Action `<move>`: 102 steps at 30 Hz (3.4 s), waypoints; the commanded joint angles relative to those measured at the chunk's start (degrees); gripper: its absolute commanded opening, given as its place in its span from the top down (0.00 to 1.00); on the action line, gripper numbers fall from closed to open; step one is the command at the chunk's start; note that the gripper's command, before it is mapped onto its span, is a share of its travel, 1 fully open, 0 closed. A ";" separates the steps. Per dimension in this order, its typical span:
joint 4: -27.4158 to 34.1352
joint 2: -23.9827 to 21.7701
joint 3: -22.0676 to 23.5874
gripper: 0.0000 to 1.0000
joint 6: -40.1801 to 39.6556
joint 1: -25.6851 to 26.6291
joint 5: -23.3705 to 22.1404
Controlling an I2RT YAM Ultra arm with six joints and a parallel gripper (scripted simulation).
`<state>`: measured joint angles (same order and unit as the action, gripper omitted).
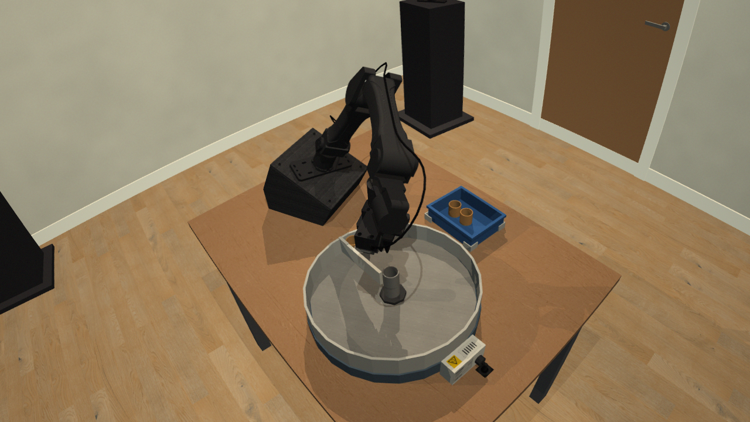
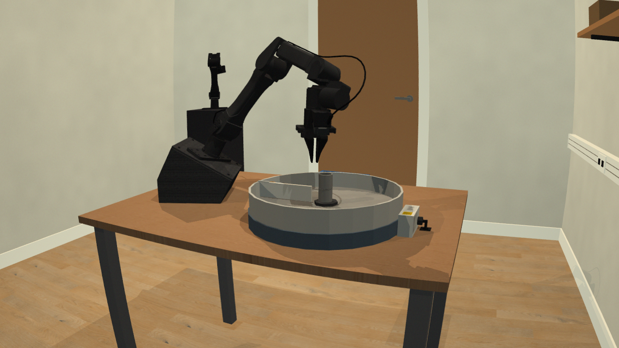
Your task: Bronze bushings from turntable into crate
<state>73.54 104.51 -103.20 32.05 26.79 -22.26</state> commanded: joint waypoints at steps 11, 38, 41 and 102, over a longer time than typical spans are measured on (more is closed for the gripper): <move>-8.02 -13.19 18.47 0.87 -17.29 3.51 -0.90; -12.89 -29.79 42.35 0.87 -45.35 10.64 -3.38; -12.95 -30.16 42.06 0.87 -46.06 10.86 -3.50; -12.67 -29.18 40.32 0.87 -46.29 11.03 -3.65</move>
<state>61.47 75.88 -61.17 -13.74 36.84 -25.12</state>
